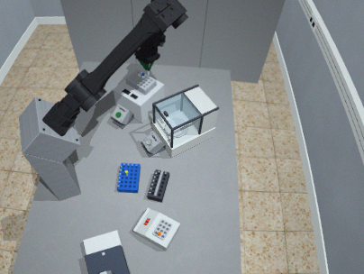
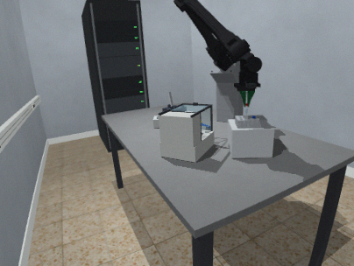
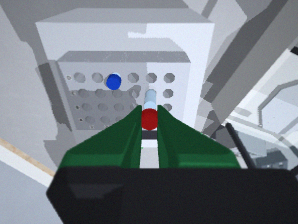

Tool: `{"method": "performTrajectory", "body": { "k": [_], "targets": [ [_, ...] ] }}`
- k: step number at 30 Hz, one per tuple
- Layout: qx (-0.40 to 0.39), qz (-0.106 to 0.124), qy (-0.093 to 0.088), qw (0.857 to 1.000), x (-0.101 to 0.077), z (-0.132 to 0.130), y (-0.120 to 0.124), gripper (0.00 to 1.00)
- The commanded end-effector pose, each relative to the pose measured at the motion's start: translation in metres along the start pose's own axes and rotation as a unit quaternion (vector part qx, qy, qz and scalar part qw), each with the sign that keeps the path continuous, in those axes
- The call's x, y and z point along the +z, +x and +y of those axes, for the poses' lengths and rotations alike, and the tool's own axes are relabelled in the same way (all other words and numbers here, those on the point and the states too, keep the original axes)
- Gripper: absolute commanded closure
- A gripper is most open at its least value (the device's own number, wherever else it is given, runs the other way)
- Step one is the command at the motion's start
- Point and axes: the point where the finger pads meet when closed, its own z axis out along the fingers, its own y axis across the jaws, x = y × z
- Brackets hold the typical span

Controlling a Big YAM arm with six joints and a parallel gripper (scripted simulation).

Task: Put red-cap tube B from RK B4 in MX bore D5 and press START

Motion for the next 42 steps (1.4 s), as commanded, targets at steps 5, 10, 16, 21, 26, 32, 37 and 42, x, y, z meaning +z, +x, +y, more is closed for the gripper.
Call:
{"method": "performTrajectory", "body": {
  "k": [5,10,16,21,26,32,37,42],
  "targets": [
    [0.011,-0.015,0.003,1.000,-0.008,-0.014,-0.014,0.91],
    [0.012,-0.015,0.003,1.000,-0.008,-0.014,-0.015,0.91],
    [0.012,-0.016,0.003,1.000,-0.008,-0.014,-0.015,0.91],
    [0.012,-0.016,0.003,1.000,-0.008,-0.015,-0.016,0.91],
    [0.012,-0.016,0.003,1.000,-0.009,-0.015,-0.017,0.91],
    [0.012,-0.017,0.003,1.000,-0.009,-0.015,-0.017,0.91],
    [0.013,-0.017,0.003,1.000,-0.009,-0.015,-0.018,0.91],
    [0.004,-0.006,0.003,1.000,0.009,-0.006,-0.010,0.91]
  ]
}}
